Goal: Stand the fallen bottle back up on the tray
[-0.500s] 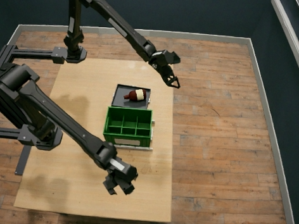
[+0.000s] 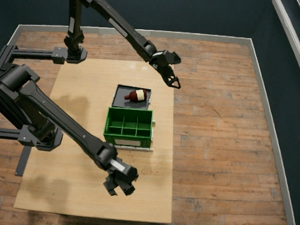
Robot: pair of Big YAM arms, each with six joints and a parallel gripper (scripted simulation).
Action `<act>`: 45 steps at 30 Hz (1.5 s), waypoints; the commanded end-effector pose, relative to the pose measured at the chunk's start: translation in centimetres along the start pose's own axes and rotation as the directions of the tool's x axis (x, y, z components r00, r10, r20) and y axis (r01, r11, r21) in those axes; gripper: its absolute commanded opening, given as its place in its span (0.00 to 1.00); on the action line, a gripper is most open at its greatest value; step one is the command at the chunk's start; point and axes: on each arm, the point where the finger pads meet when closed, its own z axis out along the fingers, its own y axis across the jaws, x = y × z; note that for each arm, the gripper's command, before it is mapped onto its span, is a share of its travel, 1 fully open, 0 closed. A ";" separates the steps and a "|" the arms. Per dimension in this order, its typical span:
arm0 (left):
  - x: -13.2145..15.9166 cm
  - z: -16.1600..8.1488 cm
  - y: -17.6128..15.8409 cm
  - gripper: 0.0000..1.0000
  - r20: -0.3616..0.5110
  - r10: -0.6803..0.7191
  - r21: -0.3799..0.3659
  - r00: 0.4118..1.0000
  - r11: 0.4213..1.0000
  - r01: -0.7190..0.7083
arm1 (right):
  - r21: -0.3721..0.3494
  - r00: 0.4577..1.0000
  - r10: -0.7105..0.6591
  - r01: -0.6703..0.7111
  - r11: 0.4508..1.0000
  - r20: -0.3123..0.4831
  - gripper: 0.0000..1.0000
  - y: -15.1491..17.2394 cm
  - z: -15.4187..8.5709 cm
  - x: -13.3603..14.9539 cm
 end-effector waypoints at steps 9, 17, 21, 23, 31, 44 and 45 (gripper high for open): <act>0.9 -1.3 2.5 1.00 0.015 0.122 0.014 0.992 0.992 -0.123 | -0.064 0.986 -0.154 0.158 0.985 0.059 1.00 4.3 -1.6 2.3; 7.5 -2.1 8.9 1.00 -0.031 0.295 0.034 0.955 0.955 -0.294 | -0.202 0.879 -0.431 0.469 0.860 0.204 1.00 14.0 -5.7 10.4; 9.1 -2.3 10.5 1.00 -0.039 0.349 0.040 0.936 0.937 -0.347 | -0.232 0.831 -0.495 0.549 0.803 0.253 1.00 16.1 -7.0 12.9; 11.3 -2.6 12.6 1.00 -0.055 0.396 0.049 0.917 0.918 -0.393 | -0.272 0.766 -0.559 0.638 0.720 0.317 1.00 18.5 -8.9 16.6; 19.3 -2.7 20.0 1.00 -0.135 0.548 0.076 0.826 0.837 -0.543 | -0.346 0.532 -0.662 0.846 0.405 0.528 1.00 22.8 -15.0 28.2; 25.3 -4.1 25.9 1.00 -0.174 0.647 0.115 0.742 0.762 -0.637 | -0.350 0.263 -0.580 0.936 -0.040 0.771 1.00 21.6 -22.7 42.5; 24.4 -3.5 25.1 1.00 -0.150 0.647 0.114 0.748 0.762 -0.637 | -0.348 0.253 -0.570 0.935 -0.062 0.781 1.00 21.3 -23.1 43.1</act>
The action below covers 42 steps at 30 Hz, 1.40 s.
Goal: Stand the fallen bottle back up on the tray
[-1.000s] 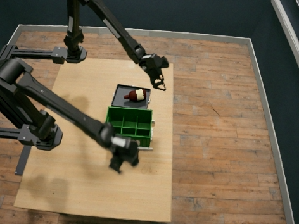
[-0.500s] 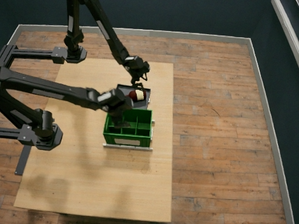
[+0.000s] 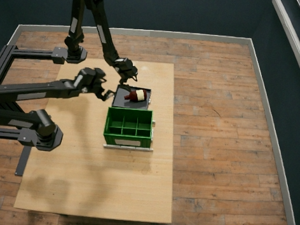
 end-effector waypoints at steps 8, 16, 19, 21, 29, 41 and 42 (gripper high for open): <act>-1.3 0.3 0.5 1.00 0.051 0.016 -0.002 0.999 1.000 -0.016 | -0.102 0.985 -0.111 0.125 0.987 0.130 1.00 5.3 -2.0 -2.0; -1.3 0.3 0.5 1.00 0.048 0.016 -0.002 0.999 1.000 -0.016 | -0.103 0.989 -0.098 0.110 0.989 0.115 1.00 5.2 -1.8 -1.6; -1.7 0.5 -0.5 0.66 0.058 -0.033 0.007 0.998 0.999 0.032 | -0.103 0.989 -0.098 0.110 0.989 0.115 1.00 5.2 -1.8 -1.6; 0.1 0.9 -0.8 0.53 0.027 -0.103 -0.003 0.994 0.995 0.103 | -0.103 0.989 -0.098 0.110 0.989 0.115 1.00 5.2 -1.8 -1.6; 3.8 2.3 -2.4 0.53 -0.005 -0.344 -0.136 0.939 0.931 0.340 | -0.103 0.989 -0.098 0.110 0.989 0.115 1.00 5.2 -1.8 -1.6; 7.6 3.7 -4.3 0.53 0.035 -0.510 -0.317 0.859 0.810 0.494 | -0.103 0.989 -0.098 0.110 0.989 0.115 1.00 5.2 -1.8 -1.6; 7.6 3.7 -4.3 0.53 0.035 -0.510 -0.317 0.859 0.810 0.494 | -0.103 0.989 -0.098 0.110 0.989 0.115 1.00 5.2 -1.8 -1.6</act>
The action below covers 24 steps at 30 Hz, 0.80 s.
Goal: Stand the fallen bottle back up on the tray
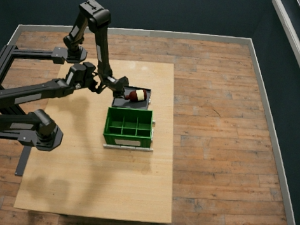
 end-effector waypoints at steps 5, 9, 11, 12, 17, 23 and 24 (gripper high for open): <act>-0.5 0.1 -0.2 0.53 0.007 -0.060 -0.020 0.998 0.998 0.060 | 0.001 1.000 -0.006 0.006 1.000 0.024 1.00 0.0 0.0 -1.0; -0.5 1.1 0.1 0.53 0.008 -0.075 -0.020 0.997 0.997 0.075 | 0.001 1.000 -0.006 0.006 1.000 0.024 1.00 0.0 0.0 -1.0; -0.5 1.4 0.1 0.53 0.007 -0.075 -0.019 0.997 0.997 0.075 | 0.001 1.000 -0.006 0.006 1.000 0.024 1.00 0.0 0.0 -1.0; -0.6 1.5 0.1 0.53 0.007 -0.075 -0.019 0.997 0.997 0.075 | 0.001 1.000 -0.006 0.006 1.000 0.024 1.00 0.0 0.0 -1.0; -0.6 2.0 0.1 0.53 0.007 -0.075 -0.019 0.997 0.997 0.075 | 0.001 1.000 -0.006 0.006 1.000 0.024 1.00 0.0 0.0 -1.0; -0.6 2.9 0.1 0.53 0.007 -0.064 -0.019 0.998 0.998 0.064 | 0.001 1.000 -0.006 0.006 1.000 0.024 1.00 0.0 0.0 -1.0; -0.6 3.1 0.1 0.53 0.007 -0.064 -0.019 0.998 0.998 0.064 | 0.001 1.000 -0.006 0.006 1.000 0.024 1.00 0.0 0.0 -1.0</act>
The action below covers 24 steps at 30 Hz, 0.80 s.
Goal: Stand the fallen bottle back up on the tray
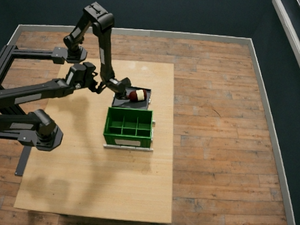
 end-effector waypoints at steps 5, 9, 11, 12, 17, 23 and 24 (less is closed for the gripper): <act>-0.4 1.6 0.1 0.53 0.005 -0.001 0.000 1.000 1.000 0.001 | 0.001 1.000 -0.006 0.006 1.000 0.024 1.00 0.0 0.0 -1.0; -0.3 2.1 0.1 0.53 0.005 -0.001 0.000 1.000 1.000 0.001 | 0.001 1.000 -0.006 0.006 1.000 0.024 1.00 0.0 0.0 -1.0; -0.8 2.0 -0.1 0.53 0.013 -0.006 0.006 1.000 1.000 0.006 | 0.001 1.000 -0.006 0.006 1.000 0.024 1.00 0.0 0.0 -1.0; -0.3 2.4 0.2 0.53 0.005 -0.001 0.000 1.000 1.000 0.001 | 0.001 1.000 -0.006 0.006 1.000 0.024 1.00 0.0 0.0 -1.0; -0.4 2.8 0.2 0.53 0.006 -0.001 -0.001 1.000 1.000 0.001 | 0.001 1.000 -0.006 0.006 1.000 0.024 1.00 0.0 0.0 -1.0; -0.9 2.4 -0.3 0.45 0.014 -0.004 0.009 1.000 1.000 0.004 | 0.001 1.000 -0.006 0.006 1.000 0.024 1.00 0.0 0.0 -1.0; -0.9 2.4 -0.3 0.40 0.014 -0.004 0.009 1.000 1.000 0.004 | 0.001 1.000 -0.006 0.006 1.000 0.024 1.00 0.0 0.0 -1.0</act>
